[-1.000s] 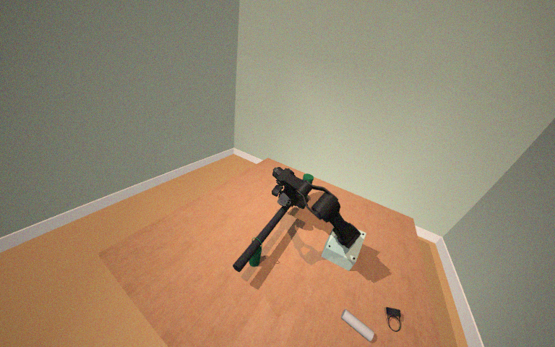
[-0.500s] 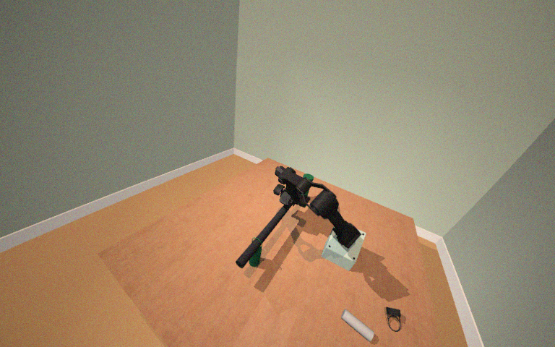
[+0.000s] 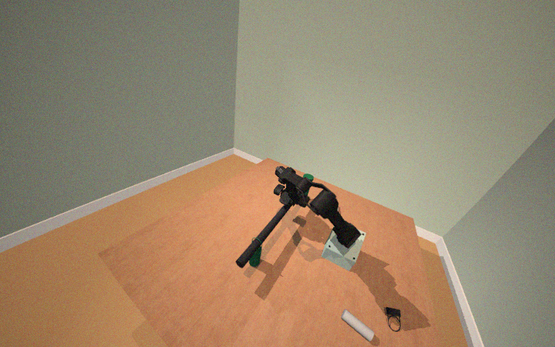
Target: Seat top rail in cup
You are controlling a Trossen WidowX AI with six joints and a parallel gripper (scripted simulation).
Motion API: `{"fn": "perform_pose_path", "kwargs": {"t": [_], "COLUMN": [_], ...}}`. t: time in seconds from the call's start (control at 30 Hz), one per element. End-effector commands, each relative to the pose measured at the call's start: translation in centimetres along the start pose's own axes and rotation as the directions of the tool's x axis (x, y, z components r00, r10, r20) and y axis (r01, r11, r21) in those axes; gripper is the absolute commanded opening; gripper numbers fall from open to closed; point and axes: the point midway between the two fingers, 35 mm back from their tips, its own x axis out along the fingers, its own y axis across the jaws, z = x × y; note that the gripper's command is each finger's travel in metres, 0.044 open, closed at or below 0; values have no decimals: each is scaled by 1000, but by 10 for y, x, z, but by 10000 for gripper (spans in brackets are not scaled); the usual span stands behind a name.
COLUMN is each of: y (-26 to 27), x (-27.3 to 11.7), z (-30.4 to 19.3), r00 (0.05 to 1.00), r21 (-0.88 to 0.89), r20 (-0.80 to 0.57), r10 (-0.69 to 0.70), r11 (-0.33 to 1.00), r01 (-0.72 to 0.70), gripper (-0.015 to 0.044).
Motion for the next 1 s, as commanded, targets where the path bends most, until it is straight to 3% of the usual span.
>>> {"fn": "perform_pose_path", "kwargs": {"t": [0.0,0.97], "y": [0,0], "x": [-2,0], "z": [-7,0], "r00": [1000,1000], "r21": [-1,0], "r20": [-20,0], "r10": [-5,0], "r11": [1000,1000], "r01": [5,0], "gripper": [0,0]}}
